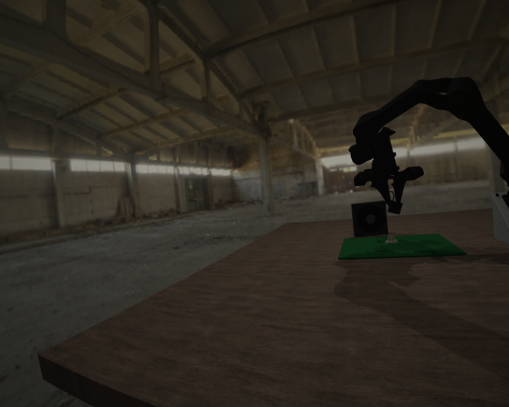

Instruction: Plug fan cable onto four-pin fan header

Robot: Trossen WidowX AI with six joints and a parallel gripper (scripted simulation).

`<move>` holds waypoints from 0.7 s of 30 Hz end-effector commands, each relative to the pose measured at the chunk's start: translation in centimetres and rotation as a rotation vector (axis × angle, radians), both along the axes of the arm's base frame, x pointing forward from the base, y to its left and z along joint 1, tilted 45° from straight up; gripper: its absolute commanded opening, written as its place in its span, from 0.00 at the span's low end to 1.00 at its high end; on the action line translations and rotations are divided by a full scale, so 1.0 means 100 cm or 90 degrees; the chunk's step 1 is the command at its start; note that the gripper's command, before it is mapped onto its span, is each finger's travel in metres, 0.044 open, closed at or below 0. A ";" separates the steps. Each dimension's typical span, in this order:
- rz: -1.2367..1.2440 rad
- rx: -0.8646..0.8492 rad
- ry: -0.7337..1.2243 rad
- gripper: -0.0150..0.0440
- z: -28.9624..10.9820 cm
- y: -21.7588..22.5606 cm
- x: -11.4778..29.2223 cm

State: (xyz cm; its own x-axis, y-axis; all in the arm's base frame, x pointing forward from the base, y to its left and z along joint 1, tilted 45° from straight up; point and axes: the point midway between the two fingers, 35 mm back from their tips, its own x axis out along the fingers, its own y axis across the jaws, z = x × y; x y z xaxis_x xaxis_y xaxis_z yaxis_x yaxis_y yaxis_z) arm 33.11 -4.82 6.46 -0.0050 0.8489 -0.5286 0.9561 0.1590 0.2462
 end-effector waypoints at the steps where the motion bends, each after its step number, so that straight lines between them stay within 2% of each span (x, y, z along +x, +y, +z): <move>1: 0.019 -0.009 -0.026 0.25 0.003 0.000 -0.001; 21: 0.249 -0.139 -0.373 0.25 0.013 0.009 -0.004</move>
